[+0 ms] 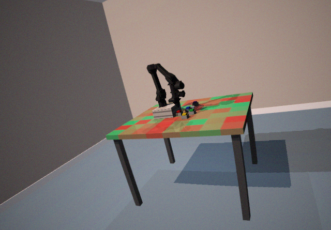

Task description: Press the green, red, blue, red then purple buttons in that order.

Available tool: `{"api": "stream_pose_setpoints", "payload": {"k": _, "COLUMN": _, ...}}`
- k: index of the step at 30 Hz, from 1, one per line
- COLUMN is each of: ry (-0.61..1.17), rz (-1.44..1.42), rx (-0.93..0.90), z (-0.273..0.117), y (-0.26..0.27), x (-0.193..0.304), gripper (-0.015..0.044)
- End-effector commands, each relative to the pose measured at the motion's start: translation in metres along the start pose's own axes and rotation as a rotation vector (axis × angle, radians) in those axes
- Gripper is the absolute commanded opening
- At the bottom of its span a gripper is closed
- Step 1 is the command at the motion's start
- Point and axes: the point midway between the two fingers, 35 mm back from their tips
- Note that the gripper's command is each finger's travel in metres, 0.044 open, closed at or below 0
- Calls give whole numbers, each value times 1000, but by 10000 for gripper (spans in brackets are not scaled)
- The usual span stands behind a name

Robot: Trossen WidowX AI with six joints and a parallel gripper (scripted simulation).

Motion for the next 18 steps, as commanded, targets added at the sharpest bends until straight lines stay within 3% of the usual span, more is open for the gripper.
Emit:
{"api": "stream_pose_setpoints", "payload": {"k": 1, "ry": 7, "rz": -3, "rx": -1, "z": 8, "y": 1, "x": 2, "gripper": 20}}
{"api": "stream_pose_setpoints", "payload": {"k": 18, "ry": 7, "rz": -3, "rx": -1, "z": 35, "y": 1, "x": 3, "gripper": 20}}
Point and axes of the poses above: the point midway between the two fingers, 35 mm back from their tips, its own z axis out along the fingers, its own y axis across the jaws, x = y × z, and after that the axes turned 14 degrees about -z, right-handed
